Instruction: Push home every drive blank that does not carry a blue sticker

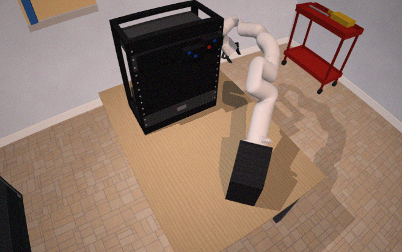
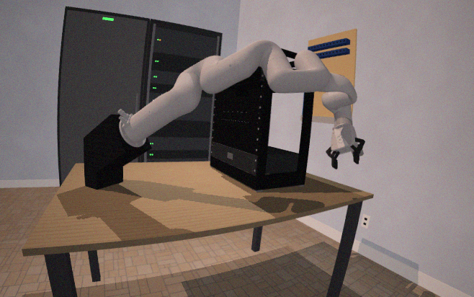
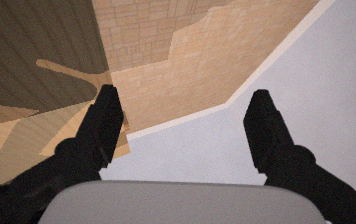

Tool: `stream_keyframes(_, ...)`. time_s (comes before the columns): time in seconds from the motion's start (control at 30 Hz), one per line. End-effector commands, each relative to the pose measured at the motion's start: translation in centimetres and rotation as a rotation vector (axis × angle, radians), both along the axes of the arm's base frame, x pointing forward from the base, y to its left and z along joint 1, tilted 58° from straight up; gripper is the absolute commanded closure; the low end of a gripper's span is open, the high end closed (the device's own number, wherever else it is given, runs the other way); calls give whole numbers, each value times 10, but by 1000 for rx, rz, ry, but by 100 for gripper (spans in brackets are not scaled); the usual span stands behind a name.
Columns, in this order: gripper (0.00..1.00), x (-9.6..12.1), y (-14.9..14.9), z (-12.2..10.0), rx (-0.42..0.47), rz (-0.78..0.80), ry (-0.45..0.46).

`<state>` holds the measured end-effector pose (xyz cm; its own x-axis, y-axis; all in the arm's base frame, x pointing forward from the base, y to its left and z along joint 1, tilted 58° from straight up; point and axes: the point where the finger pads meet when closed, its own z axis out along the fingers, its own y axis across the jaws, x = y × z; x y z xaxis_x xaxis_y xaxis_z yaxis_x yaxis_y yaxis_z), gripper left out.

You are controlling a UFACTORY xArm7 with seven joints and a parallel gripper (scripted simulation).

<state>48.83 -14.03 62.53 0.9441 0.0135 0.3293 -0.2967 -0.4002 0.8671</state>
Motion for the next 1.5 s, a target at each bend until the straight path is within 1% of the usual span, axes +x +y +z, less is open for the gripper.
stream_keyframes(0.0,0,-9,-23,-4,-7,-55,11)
stream_keyframes(0.33,0,-39,-84,-18,-20,-209,52)
stream_keyframes(0.4,0,-39,-84,-18,-20,-209,52)
stream_keyframes(0.63,0,-69,-131,-30,-27,-335,87)
stream_keyframes(0.9,0,-114,-182,-44,-30,-489,130)
stream_keyframes(0.97,0,-114,-182,-44,-30,-489,130)
stream_keyframes(1.1,0,-143,-209,-52,-30,-575,156)
stream_keyframes(1.47,0,-218,-261,-70,-22,-780,216)
